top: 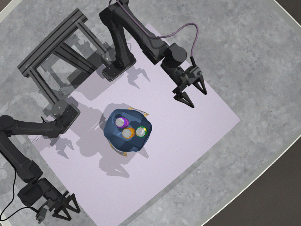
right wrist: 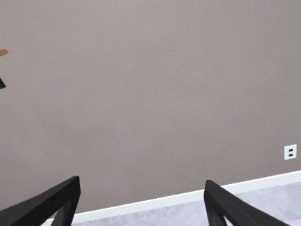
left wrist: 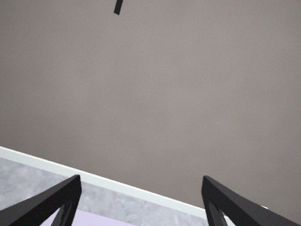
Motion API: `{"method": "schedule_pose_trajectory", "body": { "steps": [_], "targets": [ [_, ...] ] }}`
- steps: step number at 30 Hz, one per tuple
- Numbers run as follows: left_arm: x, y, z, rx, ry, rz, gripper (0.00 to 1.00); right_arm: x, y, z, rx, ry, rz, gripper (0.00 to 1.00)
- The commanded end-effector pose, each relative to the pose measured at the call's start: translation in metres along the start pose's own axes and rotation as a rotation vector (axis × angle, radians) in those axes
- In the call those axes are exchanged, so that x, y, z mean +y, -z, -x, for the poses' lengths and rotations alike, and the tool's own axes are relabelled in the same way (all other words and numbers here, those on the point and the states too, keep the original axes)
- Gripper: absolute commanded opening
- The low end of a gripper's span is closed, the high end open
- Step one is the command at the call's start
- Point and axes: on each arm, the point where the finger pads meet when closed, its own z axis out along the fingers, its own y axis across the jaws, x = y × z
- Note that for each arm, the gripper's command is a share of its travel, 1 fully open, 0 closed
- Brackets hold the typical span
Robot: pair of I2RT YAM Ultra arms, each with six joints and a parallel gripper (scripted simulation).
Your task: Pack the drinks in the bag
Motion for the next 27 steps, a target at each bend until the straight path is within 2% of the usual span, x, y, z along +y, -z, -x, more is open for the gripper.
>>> {"method": "schedule_pose_trajectory", "body": {
  "steps": [1, 27],
  "targets": [
    [-0.0067, 0.0019, -0.0033, 0.004, -0.014, -0.017, 0.86, 0.0063, 0.0102, 0.0299, -0.063, 0.016, 0.014, 0.86],
    [-0.0040, -0.0011, -0.0057, 0.010, -0.014, -0.010, 0.86, 0.0056, 0.0104, 0.0298, -0.061, 0.016, 0.012, 0.86]
  ]
}}
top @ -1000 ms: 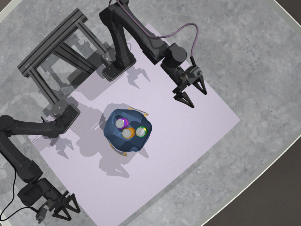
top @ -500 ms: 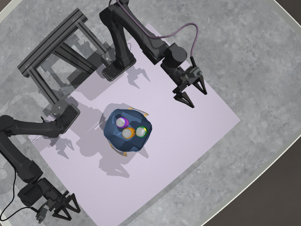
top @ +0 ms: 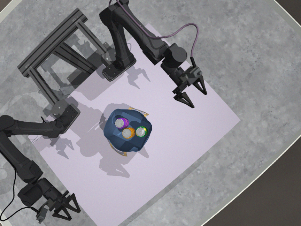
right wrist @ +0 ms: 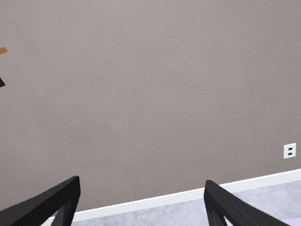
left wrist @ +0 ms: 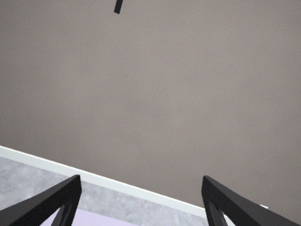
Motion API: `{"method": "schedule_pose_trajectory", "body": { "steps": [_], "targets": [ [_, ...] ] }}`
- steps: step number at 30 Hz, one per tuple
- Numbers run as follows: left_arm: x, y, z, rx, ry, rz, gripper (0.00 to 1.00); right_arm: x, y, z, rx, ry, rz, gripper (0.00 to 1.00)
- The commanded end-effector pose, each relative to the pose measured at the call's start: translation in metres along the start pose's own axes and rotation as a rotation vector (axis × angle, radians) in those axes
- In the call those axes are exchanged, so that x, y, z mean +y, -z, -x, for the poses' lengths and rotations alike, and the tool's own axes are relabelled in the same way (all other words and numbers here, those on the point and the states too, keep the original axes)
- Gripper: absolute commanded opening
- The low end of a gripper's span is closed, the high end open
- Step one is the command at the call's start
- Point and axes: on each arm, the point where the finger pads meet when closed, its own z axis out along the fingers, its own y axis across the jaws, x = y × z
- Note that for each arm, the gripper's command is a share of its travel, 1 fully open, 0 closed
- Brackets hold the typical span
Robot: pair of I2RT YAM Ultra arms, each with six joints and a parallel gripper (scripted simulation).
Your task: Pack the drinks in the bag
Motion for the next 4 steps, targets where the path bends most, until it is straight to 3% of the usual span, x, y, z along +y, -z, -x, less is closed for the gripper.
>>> {"method": "schedule_pose_trajectory", "body": {
  "steps": [1, 4],
  "targets": [
    [-0.0043, -0.0005, -0.0044, 0.007, -0.013, -0.011, 0.86, 0.0058, 0.0106, 0.0315, -0.068, 0.015, 0.013, 0.86],
    [-0.0043, -0.0005, -0.0044, 0.007, -0.013, -0.011, 0.86, 0.0058, 0.0106, 0.0315, -0.068, 0.015, 0.013, 0.86]
  ]
}}
